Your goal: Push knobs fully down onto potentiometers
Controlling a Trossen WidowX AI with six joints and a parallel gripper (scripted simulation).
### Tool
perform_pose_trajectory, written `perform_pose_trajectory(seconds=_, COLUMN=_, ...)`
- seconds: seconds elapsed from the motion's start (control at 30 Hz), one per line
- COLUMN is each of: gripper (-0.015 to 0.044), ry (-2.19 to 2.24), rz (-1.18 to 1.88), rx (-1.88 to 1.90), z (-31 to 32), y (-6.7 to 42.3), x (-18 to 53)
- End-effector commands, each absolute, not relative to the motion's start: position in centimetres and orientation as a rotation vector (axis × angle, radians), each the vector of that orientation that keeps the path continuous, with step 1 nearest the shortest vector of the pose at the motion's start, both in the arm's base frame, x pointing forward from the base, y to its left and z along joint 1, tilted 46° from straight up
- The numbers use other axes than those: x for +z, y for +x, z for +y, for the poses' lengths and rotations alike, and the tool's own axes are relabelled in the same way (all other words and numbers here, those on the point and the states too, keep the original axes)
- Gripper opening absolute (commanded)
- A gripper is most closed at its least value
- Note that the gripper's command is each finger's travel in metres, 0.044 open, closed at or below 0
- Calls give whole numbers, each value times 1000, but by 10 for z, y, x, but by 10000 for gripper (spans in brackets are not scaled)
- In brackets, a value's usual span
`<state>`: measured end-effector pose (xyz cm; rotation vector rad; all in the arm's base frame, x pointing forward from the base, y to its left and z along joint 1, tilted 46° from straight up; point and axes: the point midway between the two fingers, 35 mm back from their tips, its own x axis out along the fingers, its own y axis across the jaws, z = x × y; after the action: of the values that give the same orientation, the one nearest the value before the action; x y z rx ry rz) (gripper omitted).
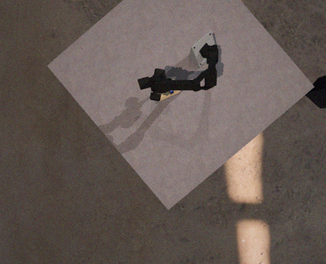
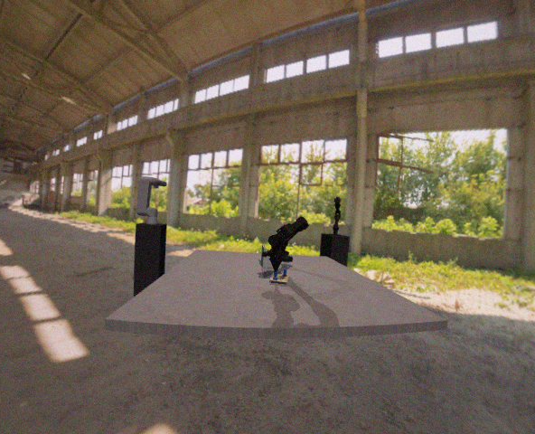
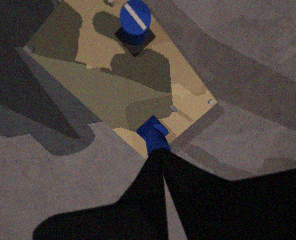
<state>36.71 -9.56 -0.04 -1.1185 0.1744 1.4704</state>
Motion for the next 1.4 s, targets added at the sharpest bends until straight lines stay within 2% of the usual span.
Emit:
perform_pose_trajectory(seconds=0.0, gripper=0, ry=-1120, rz=146, rx=1502, z=-87, y=371, x=-6)
perform_pose_trajectory(seconds=0.6, gripper=0, ry=-1120, rz=147, rx=1502, z=-107, y=366, x=13)
perform_pose_trajectory(seconds=0.93, gripper=262, ry=-1119, rz=149, rx=1500, z=-104, y=364, x=12)
perform_pose_trajectory(seconds=1.17, gripper=440, ry=-1113, rz=173, rx=1507, z=-103, y=296, x=29)
perform_pose_trajectory(seconds=1.37, gripper=440, ry=-1113, rz=163, rx=1508, z=-85, y=223, x=40)
